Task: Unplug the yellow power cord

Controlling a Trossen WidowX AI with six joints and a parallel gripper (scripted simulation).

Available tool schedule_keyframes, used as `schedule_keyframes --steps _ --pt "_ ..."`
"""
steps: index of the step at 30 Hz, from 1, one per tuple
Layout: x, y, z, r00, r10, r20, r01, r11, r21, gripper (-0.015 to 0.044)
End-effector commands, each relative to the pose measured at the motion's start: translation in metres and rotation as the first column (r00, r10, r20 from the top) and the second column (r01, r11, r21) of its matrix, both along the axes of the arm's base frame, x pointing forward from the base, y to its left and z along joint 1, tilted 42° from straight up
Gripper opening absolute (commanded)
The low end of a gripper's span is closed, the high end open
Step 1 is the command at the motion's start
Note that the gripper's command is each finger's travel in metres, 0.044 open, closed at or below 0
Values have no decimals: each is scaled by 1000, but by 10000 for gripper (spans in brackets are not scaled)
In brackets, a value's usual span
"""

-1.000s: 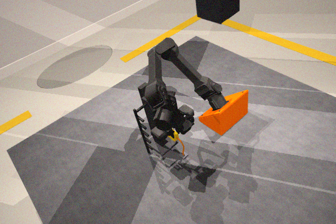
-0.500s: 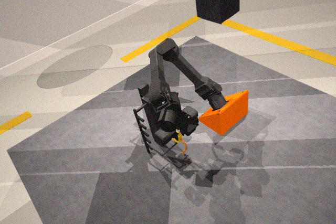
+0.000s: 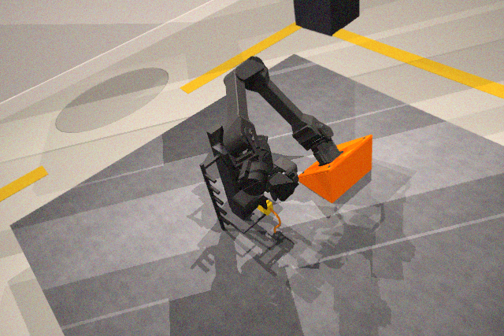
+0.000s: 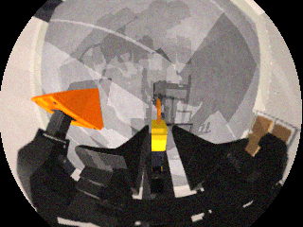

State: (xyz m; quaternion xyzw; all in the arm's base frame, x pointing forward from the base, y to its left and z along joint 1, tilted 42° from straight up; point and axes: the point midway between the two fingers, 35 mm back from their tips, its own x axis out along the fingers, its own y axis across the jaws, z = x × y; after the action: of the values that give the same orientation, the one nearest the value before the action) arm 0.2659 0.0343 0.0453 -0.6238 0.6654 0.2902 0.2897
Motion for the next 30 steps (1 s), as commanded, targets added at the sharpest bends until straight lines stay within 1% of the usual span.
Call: schedule_keyframes --steps 1,16,30 --pt "2 0 3 1000 -3 10 3 1000 3 160" --pt "2 -15 16 1000 -3 10 3 1000 2 160" --pt "1 -23 7 1000 -3 10 3 1000 2 160"
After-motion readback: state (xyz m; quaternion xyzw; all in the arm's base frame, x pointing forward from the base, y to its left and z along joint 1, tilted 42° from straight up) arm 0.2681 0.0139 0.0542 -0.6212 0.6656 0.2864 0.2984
